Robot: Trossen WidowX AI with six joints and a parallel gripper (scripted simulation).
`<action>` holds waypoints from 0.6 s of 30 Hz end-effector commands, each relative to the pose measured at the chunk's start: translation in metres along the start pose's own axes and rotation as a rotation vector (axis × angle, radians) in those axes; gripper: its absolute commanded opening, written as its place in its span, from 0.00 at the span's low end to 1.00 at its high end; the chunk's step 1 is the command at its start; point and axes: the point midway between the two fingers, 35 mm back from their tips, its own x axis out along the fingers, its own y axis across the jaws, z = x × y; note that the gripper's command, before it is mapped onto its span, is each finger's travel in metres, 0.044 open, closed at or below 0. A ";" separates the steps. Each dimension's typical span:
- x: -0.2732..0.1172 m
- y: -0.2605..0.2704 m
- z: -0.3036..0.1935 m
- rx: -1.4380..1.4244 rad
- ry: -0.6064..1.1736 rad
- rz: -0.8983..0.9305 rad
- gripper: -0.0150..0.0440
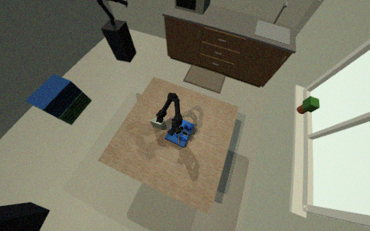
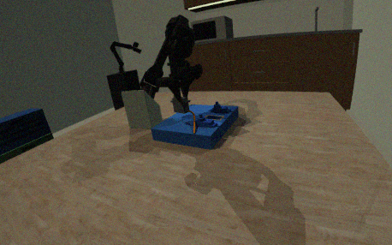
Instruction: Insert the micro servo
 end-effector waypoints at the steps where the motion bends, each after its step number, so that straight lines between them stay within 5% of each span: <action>1: -0.002 -0.003 0.004 -0.005 -0.002 -0.007 0.25; 18: -0.002 0.031 0.006 -0.005 -0.002 -0.005 0.25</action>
